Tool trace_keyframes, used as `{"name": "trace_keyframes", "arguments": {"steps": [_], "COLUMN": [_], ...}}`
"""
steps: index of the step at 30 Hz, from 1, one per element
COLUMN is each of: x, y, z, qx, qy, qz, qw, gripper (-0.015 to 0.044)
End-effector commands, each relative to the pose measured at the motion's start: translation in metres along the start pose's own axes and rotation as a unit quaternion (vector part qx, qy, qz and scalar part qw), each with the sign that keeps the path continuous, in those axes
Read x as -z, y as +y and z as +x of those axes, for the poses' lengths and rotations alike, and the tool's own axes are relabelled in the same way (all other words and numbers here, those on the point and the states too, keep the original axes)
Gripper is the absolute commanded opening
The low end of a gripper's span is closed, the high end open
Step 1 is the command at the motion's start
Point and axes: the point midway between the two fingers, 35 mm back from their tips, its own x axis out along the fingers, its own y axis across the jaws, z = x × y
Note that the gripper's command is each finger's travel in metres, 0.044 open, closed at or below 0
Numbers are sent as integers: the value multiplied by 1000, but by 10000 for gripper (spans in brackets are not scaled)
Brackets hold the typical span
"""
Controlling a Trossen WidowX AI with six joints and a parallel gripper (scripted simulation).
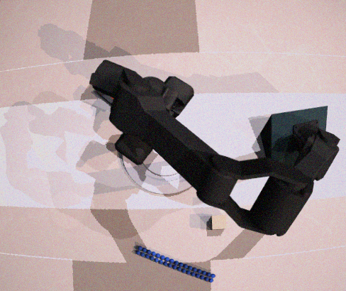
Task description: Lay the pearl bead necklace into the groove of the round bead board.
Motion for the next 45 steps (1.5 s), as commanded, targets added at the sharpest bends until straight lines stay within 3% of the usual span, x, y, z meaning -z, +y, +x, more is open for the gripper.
{"name": "trace_keyframes", "arguments": {"steps": [1, 38, 45], "x": [-8, -8, -8], "y": [5, 5, 5], "z": [-5, 35, 33], "qx": [2, 1, 5], "qy": [1, 2, 1], "qz": [58, 58, 53], "qw": [998, 998, 999], "gripper": [250, 250, 66]}}
